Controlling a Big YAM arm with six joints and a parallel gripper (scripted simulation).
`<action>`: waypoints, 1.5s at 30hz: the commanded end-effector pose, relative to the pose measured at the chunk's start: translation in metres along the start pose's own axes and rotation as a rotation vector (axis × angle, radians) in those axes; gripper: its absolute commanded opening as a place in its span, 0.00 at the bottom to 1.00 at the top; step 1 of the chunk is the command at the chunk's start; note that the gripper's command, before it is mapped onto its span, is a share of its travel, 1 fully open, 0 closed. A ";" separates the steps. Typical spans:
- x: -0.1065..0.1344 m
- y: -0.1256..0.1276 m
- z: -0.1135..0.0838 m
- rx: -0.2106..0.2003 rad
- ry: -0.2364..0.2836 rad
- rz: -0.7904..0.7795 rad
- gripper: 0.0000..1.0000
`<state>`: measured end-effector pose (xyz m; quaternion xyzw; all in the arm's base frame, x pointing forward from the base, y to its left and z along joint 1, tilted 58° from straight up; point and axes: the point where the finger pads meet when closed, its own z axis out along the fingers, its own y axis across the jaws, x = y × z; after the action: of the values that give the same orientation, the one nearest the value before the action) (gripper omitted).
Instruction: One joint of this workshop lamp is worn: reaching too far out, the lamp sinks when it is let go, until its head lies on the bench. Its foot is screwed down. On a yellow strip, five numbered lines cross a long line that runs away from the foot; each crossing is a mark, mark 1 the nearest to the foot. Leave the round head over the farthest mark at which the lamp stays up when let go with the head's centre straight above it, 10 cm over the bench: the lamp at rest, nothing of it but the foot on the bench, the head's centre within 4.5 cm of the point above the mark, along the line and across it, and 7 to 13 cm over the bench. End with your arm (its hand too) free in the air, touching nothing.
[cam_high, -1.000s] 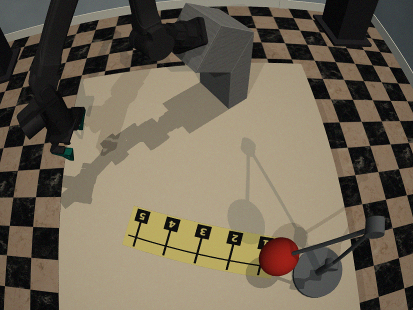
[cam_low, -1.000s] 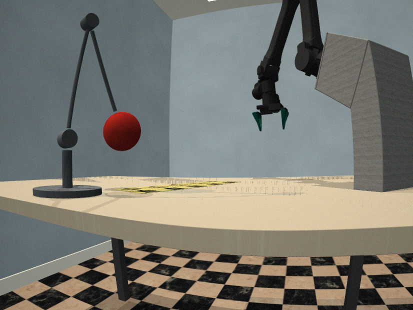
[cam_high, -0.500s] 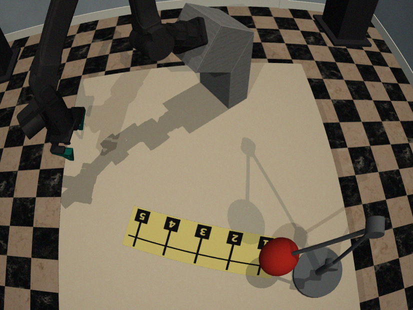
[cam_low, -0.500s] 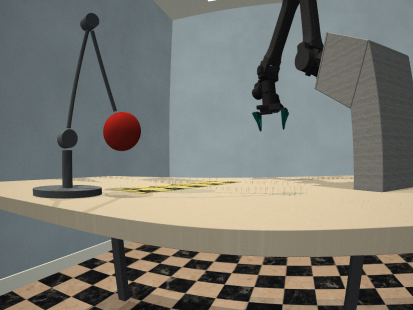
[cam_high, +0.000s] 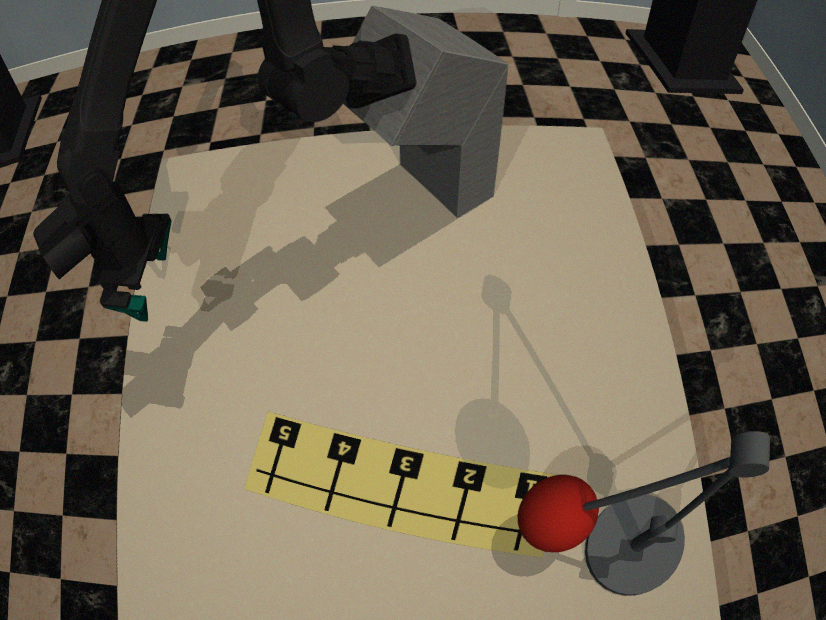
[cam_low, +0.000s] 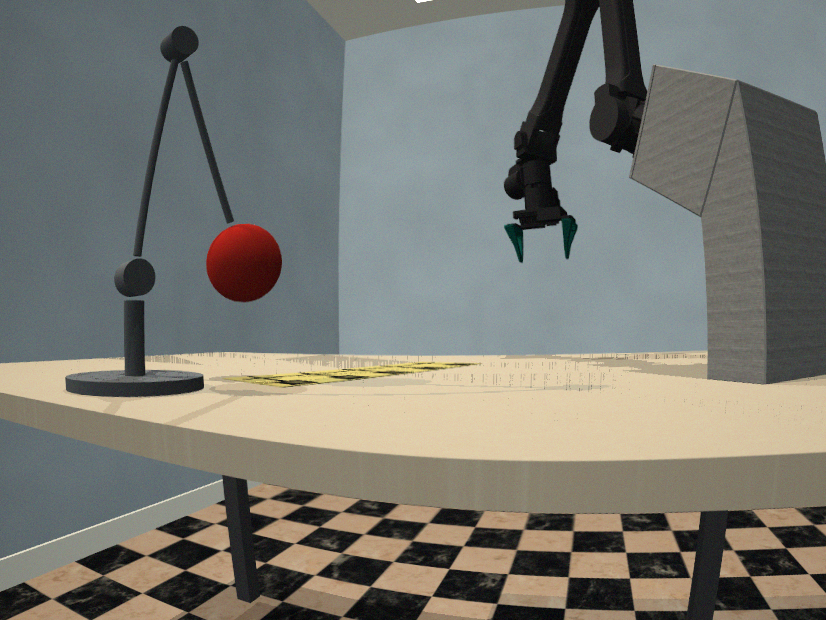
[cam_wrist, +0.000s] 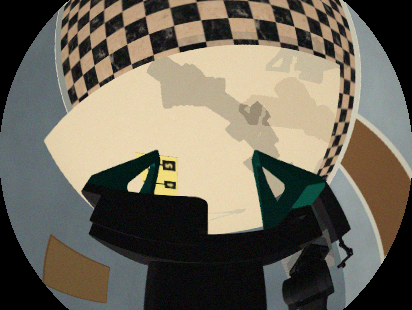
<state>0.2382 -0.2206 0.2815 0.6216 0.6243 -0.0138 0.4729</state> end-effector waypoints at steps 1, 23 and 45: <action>-0.002 0.002 -0.002 -0.005 -0.005 0.001 1.00; 0.072 0.028 -0.018 -0.174 -0.014 -0.379 1.00; 0.153 0.023 -0.035 -0.333 -0.001 -0.734 1.00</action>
<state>0.2694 -0.0876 0.2203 0.3086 0.7930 -0.0739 0.5200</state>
